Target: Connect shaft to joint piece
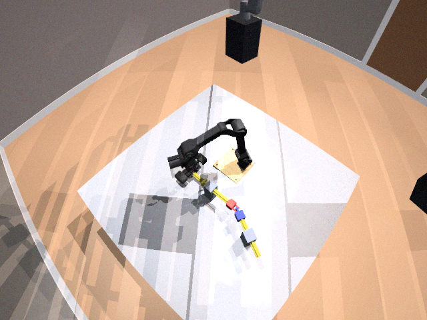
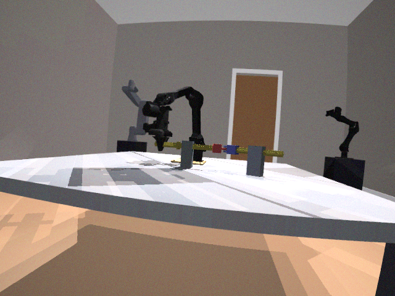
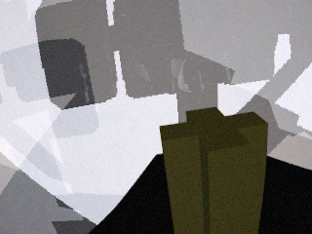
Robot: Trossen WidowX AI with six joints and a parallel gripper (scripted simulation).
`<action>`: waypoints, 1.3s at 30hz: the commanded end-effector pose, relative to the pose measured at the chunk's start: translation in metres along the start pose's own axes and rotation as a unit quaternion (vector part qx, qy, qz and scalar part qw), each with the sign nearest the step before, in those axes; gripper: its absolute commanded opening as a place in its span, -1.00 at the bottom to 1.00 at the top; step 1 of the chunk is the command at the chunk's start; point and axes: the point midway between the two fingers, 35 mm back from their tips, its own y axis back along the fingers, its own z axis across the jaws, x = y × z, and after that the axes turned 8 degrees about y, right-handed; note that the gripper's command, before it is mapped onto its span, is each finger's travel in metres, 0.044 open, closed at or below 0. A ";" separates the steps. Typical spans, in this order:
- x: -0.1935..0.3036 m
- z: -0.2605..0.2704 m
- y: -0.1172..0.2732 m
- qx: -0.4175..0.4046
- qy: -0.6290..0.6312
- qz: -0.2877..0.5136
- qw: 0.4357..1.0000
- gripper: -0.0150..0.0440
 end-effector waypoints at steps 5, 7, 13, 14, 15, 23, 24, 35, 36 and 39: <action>0.012 0.002 0.000 -0.001 -0.002 -0.002 1.000 -0.49; 0.015 0.002 -0.001 -0.001 -0.002 -0.001 1.000 -0.49; 0.016 0.002 0.000 0.000 -0.001 -0.001 1.000 -0.49; 0.016 0.002 0.000 0.000 -0.001 -0.001 1.000 -0.49; 0.016 0.002 0.000 0.000 -0.001 -0.001 1.000 -0.49; 0.016 0.002 0.000 0.000 -0.001 -0.001 1.000 -0.31; 0.016 0.002 0.000 0.000 -0.001 -0.001 1.000 -0.26; 0.016 0.002 0.000 0.000 -0.001 -0.001 1.000 0.27; 0.016 0.002 0.000 0.000 -0.001 -0.001 1.000 0.36; 0.016 0.002 0.000 0.000 -0.001 -0.001 1.000 0.62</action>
